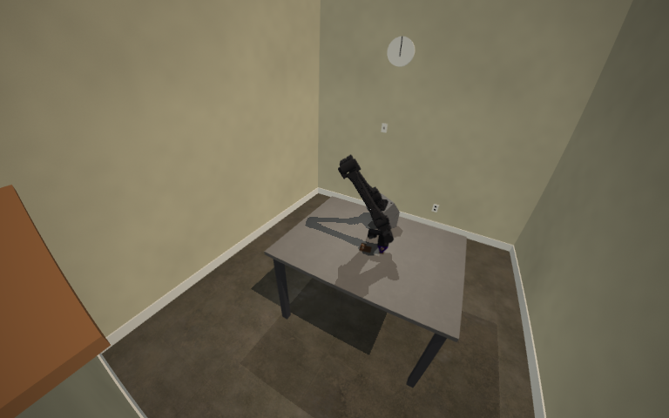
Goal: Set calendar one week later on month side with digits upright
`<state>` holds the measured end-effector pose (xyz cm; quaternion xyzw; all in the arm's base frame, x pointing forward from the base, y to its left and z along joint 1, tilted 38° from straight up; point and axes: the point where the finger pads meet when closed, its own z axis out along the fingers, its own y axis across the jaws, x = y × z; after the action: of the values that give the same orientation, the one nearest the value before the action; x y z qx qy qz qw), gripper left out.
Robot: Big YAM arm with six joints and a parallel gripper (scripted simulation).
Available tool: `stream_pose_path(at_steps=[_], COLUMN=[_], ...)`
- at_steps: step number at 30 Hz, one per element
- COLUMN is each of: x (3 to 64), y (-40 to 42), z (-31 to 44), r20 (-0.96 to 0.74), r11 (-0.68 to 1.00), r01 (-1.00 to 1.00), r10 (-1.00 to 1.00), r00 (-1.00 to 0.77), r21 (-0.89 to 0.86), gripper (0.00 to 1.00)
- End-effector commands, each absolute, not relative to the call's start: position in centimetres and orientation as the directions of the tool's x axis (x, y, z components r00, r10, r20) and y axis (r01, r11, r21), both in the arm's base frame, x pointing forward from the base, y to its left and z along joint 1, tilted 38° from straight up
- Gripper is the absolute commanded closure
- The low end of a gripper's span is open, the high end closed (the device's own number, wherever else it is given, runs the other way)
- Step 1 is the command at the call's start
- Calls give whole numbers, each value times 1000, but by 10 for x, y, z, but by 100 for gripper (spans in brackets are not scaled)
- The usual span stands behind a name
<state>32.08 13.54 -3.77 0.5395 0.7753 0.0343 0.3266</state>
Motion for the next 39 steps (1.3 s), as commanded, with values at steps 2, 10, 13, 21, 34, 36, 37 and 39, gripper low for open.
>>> stream_pose_path(at_steps=[2, 10, 13, 21, 34, 36, 37, 39], x=[326, 326, 326, 322, 285, 279, 279, 277], y=[140, 140, 140, 145, 176, 179, 179, 180], z=[-34, -34, -34, -28, 40, 49, 49, 48], r20=[-465, -465, -465, -460, -447, -445, -445, -452], r11=[419, 419, 419, 420, 410, 409, 409, 413], r01=[805, 805, 805, 801, 796, 795, 795, 799], r10=[861, 861, 861, 863, 872, 873, 873, 869], r00=[-205, -205, -205, -208, -199, -199, -199, -202], r21=[419, 419, 419, 426, 446, 447, 447, 437], gripper=[74, 74, 74, 74, 74, 74, 74, 74])
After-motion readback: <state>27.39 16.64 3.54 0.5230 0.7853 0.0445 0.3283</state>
